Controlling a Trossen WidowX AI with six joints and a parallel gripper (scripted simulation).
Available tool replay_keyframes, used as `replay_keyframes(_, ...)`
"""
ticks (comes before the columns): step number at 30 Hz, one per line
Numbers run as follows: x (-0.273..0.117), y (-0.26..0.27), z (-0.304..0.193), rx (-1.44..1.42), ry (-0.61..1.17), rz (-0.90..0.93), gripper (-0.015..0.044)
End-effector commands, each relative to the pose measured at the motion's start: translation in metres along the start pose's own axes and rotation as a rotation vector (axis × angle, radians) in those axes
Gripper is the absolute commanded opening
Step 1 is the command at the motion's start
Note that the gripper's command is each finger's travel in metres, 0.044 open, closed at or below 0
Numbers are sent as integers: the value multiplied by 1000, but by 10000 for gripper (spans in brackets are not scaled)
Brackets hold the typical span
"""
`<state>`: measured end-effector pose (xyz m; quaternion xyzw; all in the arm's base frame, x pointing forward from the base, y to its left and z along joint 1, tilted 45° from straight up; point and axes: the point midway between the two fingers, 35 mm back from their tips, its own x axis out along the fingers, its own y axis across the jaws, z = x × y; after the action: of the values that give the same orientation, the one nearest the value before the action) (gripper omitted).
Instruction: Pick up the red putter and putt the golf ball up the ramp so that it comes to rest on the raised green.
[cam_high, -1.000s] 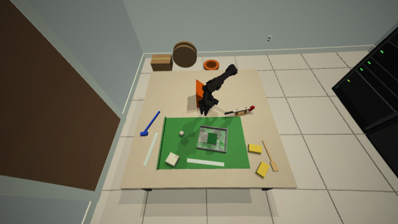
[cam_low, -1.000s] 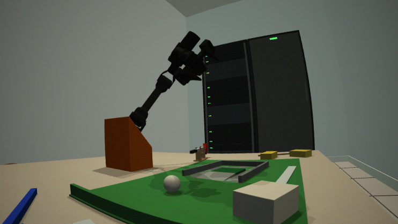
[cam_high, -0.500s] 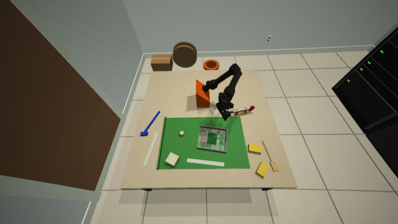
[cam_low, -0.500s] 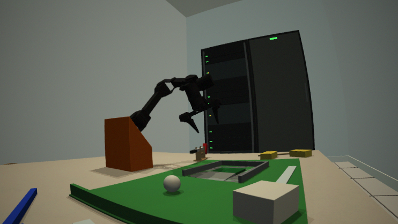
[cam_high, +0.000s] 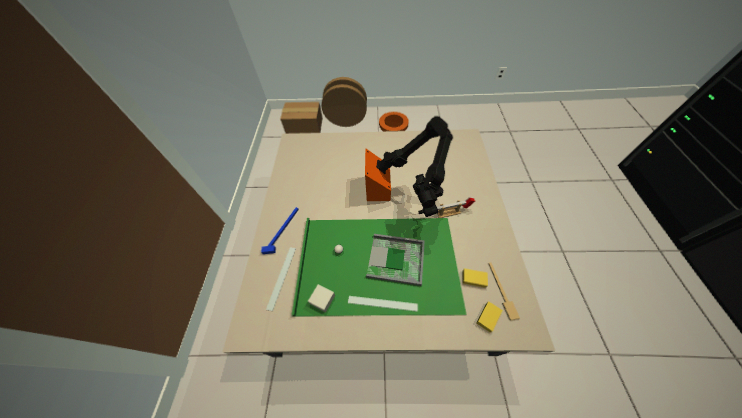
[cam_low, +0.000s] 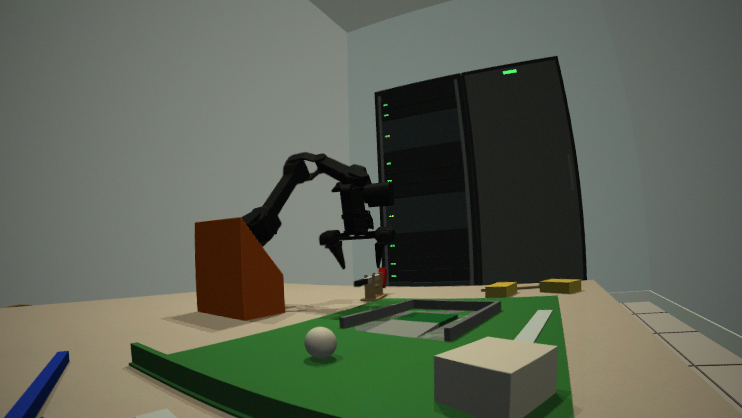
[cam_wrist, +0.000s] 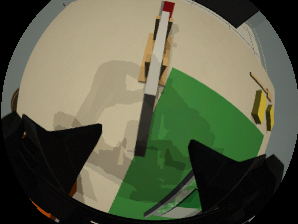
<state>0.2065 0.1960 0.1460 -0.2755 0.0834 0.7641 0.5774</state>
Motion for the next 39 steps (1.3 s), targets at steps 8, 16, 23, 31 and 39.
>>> replay_keyframes(8, 24, 3, -3, 3, -12, 12, 440)
replay_keyframes(16, 43, 3, -8, 3, -13, 12, 440)
replay_keyframes(23, 47, 3, -8, 3, -13, 12, 440)
replay_keyframes(31, 58, 3, -11, 3, -13, 12, 440)
replay_keyframes(39, 69, 3, -14, 4, -14, 12, 440)
